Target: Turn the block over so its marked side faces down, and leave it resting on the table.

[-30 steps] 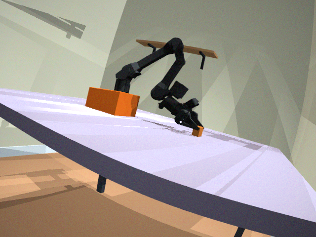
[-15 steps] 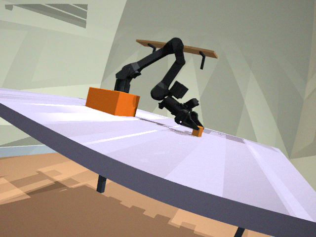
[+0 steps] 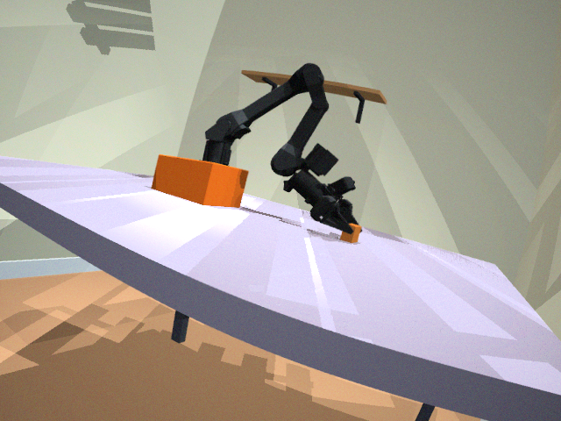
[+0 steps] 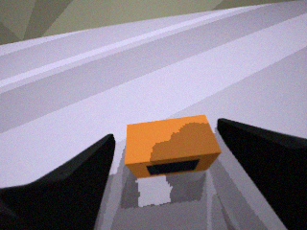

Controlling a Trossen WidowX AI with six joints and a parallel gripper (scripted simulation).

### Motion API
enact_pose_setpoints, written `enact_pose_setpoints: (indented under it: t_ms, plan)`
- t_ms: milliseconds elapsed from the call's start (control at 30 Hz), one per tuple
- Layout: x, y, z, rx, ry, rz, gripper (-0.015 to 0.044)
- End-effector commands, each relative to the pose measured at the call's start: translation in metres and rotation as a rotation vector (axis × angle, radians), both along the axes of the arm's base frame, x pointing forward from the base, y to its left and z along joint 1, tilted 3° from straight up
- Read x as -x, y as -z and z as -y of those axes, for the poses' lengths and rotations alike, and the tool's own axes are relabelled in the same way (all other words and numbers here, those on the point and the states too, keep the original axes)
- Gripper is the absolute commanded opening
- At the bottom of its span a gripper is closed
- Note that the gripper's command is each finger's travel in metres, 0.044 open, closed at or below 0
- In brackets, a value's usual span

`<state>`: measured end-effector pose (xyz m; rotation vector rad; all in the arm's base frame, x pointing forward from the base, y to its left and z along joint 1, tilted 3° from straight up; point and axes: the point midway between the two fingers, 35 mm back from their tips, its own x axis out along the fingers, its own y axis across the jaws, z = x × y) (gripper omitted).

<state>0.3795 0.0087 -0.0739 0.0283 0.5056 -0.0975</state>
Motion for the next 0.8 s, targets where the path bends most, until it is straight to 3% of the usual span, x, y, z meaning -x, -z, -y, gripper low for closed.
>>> enact_pose_setpoints:
  t_ms: [0,200,500,767]
  plan:
    - [-0.014,-0.009,-0.003,-0.013,-0.013,-0.101,0.0440]
    - [-0.012,-0.035,-0.003,-0.036,-0.011,-0.328,0.0440]
    - [-0.004,-0.080,-0.001,-0.062,-0.006,-0.423,0.0440]
    - [0.017,-0.077,0.000,-0.062,-0.001,-0.537,0.0440]
